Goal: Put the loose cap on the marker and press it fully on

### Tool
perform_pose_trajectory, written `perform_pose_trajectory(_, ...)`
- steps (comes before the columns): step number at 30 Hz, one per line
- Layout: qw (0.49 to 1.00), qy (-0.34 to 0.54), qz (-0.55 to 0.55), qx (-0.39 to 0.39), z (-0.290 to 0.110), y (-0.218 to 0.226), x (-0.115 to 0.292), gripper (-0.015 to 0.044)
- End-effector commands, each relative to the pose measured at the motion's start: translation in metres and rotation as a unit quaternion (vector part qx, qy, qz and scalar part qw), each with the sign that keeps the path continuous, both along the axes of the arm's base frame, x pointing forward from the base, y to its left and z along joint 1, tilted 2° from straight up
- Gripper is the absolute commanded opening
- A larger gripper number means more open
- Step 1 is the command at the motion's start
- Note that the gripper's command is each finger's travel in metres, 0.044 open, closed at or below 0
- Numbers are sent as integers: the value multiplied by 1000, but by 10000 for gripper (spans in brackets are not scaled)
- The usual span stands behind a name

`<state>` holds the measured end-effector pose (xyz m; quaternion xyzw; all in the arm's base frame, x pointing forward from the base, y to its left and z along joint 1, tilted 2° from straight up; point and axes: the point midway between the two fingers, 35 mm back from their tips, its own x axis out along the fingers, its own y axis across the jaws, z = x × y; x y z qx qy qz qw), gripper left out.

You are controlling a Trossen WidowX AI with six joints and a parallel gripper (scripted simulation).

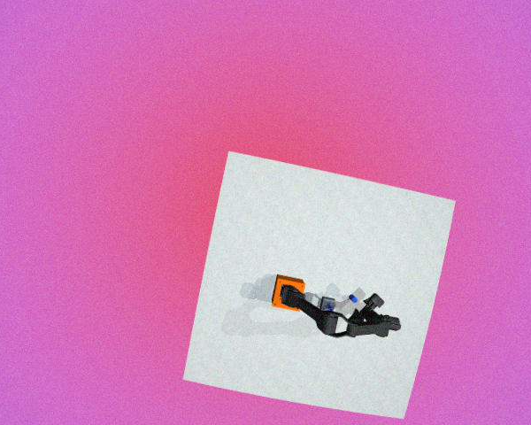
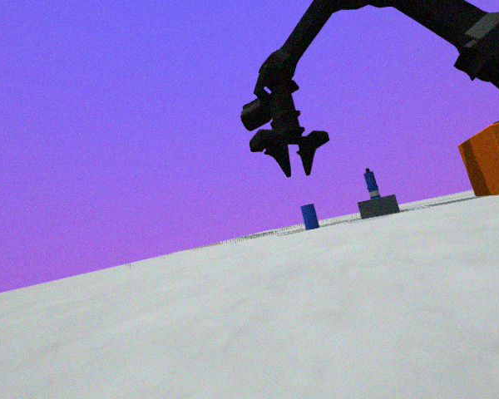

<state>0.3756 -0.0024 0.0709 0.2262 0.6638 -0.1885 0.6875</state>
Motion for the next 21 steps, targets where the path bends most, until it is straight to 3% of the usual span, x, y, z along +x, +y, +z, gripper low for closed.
perform_pose_trajectory(1,1000,1,-11,-2,-5,0,0,247)
perform_pose_trajectory(5,1000,1,-11,-2,-37,1,1,247)
perform_pose_trajectory(21,1000,1,-11,-2,-58,3,1,247)
